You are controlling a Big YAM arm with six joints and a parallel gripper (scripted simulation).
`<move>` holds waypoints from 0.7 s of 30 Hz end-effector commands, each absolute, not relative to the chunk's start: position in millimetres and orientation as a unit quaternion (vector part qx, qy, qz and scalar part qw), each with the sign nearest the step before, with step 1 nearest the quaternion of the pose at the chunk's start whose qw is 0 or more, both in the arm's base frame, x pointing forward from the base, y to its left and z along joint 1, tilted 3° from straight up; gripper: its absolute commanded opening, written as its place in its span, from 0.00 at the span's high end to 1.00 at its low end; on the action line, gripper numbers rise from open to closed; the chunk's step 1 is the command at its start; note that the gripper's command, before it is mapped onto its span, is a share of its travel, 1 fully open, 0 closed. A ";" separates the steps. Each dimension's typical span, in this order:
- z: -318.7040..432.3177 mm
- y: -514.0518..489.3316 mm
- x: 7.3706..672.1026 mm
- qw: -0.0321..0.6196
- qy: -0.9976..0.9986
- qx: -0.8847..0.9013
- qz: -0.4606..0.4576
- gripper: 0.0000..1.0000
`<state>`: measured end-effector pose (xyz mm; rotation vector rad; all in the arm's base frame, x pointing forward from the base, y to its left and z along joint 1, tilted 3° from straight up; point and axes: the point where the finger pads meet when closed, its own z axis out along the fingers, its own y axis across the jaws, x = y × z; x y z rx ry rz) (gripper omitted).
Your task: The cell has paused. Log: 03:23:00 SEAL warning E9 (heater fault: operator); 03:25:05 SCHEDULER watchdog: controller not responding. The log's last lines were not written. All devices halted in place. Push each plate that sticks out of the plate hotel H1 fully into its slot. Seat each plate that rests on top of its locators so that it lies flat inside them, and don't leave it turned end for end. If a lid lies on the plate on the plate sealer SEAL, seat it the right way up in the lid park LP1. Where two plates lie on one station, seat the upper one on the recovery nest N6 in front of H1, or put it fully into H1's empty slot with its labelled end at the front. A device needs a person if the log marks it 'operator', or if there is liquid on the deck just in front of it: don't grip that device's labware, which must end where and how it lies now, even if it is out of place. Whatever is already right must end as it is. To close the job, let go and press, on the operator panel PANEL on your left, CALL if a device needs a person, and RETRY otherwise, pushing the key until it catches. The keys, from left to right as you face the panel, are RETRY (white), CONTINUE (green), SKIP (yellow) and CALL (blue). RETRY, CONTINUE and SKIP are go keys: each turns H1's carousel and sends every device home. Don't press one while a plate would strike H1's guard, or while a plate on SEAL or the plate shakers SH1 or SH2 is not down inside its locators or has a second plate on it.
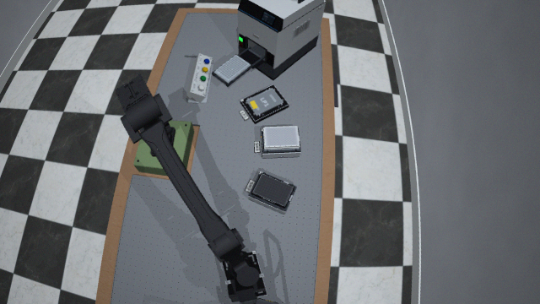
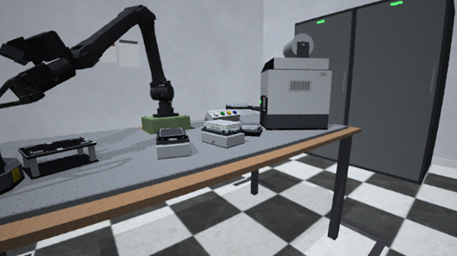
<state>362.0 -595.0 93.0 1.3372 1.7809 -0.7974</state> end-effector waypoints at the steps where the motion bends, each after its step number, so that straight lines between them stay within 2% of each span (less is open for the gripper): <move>1: 109.4 -620.3 366.9 0.387 0.689 0.522 -0.320 1.00; 21: 109.4 -623.5 367.8 0.388 0.689 0.522 -0.319 1.00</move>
